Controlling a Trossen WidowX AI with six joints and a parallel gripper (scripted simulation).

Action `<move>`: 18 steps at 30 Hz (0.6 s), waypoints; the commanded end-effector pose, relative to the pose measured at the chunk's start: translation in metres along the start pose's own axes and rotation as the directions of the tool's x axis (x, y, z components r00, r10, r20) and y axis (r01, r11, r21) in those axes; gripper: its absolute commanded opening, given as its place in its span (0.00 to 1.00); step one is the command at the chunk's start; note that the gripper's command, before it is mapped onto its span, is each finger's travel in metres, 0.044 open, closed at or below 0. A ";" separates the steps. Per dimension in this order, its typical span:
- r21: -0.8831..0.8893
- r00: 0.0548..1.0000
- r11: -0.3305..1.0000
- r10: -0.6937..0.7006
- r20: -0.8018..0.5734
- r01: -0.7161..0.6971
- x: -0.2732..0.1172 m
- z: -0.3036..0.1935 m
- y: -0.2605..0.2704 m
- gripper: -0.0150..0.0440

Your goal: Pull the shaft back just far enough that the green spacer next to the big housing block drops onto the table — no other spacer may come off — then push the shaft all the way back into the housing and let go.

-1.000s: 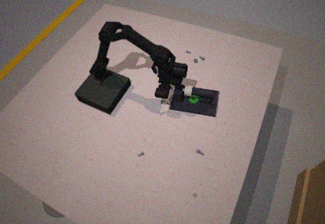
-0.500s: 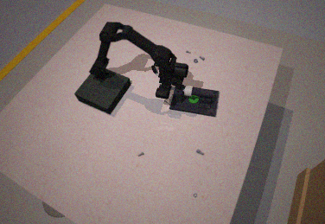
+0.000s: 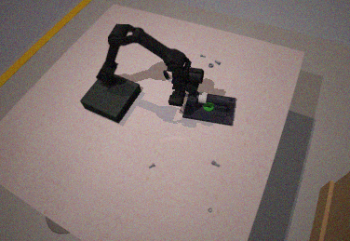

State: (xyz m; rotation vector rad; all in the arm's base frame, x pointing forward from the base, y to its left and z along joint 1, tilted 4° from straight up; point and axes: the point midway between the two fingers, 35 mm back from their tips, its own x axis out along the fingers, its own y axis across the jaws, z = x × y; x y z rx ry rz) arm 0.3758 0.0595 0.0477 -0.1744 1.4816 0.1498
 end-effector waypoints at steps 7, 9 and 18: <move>0.001 1.000 1.000 -0.001 0.011 0.001 -0.003 0.006 0.000 0.25; 0.001 1.000 1.000 -0.001 0.011 0.001 -0.003 0.007 0.000 0.25; 0.001 1.000 1.000 -0.001 0.011 0.001 -0.003 0.009 0.000 0.25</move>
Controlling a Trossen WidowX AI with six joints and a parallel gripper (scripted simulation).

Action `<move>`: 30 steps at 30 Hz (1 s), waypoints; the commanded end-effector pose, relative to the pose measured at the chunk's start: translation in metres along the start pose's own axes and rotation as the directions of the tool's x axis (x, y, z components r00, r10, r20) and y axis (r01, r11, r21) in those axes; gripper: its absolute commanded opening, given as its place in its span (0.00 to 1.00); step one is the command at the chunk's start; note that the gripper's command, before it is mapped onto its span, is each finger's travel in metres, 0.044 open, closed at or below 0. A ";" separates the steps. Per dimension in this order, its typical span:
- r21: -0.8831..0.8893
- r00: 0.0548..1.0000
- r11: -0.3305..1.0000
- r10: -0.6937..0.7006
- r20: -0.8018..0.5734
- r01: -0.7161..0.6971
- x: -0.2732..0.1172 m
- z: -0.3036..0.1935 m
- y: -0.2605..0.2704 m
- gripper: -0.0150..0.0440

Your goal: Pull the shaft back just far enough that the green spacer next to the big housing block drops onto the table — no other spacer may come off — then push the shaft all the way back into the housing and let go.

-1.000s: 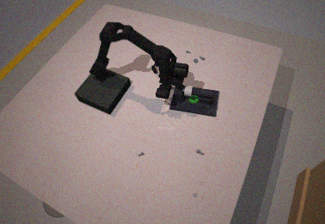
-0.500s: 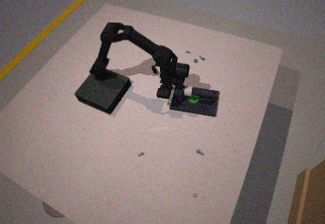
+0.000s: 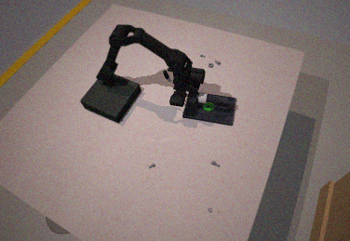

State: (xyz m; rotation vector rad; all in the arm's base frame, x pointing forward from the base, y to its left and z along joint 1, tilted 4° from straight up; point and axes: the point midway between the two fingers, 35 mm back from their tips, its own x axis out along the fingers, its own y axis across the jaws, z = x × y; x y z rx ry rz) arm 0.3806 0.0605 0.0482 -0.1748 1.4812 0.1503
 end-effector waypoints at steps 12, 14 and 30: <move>0.002 1.000 1.000 -0.001 0.011 0.001 -0.003 0.007 0.000 0.25; 0.002 1.000 1.000 -0.001 0.011 0.001 -0.003 0.008 0.000 0.25; 0.002 1.000 1.000 -0.001 0.012 0.001 -0.003 0.012 0.000 0.25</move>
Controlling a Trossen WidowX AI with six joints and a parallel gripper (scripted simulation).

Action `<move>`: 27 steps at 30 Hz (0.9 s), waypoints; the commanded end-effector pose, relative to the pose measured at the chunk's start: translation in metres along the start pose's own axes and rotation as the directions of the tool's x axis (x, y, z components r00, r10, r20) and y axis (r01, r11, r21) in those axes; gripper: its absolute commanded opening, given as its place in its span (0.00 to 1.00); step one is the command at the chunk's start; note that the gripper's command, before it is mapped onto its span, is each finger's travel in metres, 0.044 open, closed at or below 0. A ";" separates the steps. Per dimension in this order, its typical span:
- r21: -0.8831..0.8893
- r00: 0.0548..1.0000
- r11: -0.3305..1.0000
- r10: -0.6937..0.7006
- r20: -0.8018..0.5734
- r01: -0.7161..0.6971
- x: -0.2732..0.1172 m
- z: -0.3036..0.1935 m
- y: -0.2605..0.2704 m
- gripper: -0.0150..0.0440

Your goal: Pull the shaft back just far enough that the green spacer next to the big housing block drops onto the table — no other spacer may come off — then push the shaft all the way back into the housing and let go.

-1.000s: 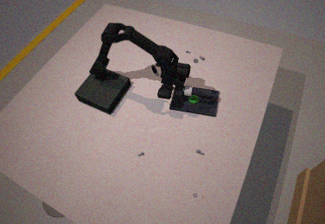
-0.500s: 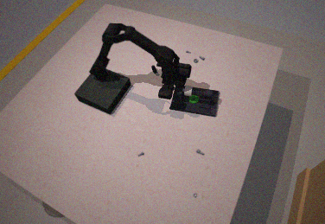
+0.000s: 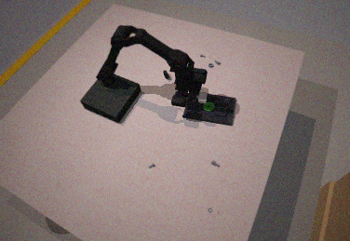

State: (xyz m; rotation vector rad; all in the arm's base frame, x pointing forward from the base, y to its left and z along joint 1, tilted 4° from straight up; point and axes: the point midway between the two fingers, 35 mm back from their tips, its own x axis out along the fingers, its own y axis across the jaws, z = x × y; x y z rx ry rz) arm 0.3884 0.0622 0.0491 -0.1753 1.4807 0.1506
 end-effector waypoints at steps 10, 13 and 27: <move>0.002 1.000 1.000 -0.001 0.011 0.000 -0.003 0.007 0.000 0.25; 0.002 1.000 1.000 0.000 0.012 0.000 -0.003 0.007 0.000 0.25; 0.002 1.000 1.000 0.000 0.012 0.000 -0.003 0.010 0.000 0.25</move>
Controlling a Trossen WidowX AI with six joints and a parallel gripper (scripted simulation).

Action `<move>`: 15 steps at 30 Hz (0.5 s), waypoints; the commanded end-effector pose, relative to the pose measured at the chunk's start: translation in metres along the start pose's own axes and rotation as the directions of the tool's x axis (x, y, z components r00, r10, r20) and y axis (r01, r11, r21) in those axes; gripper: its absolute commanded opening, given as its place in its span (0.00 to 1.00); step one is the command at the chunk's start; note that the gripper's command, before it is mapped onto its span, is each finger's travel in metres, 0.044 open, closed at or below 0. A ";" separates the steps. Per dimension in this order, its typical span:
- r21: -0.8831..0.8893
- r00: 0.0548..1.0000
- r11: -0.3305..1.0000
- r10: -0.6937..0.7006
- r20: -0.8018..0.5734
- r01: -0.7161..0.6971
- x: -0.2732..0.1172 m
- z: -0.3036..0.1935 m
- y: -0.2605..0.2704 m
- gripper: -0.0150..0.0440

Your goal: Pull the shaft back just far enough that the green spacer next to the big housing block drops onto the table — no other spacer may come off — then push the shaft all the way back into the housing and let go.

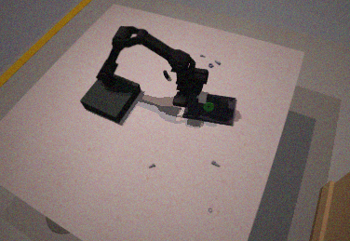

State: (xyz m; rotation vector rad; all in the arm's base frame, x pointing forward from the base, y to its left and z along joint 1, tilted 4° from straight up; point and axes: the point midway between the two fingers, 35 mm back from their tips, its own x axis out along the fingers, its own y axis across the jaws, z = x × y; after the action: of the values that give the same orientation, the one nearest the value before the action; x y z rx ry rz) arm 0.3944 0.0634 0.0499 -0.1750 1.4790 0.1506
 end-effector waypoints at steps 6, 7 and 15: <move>0.002 1.000 1.000 0.000 0.010 0.000 -0.002 0.005 0.000 0.25; 0.002 1.000 1.000 0.000 0.010 0.000 -0.002 0.005 0.000 0.25; 0.000 1.000 1.000 0.000 -0.003 0.000 0.000 0.001 0.000 0.34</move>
State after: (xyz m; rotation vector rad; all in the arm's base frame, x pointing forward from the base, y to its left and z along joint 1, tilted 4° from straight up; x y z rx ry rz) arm 0.3950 0.0636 0.0501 -0.1753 1.4825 0.1506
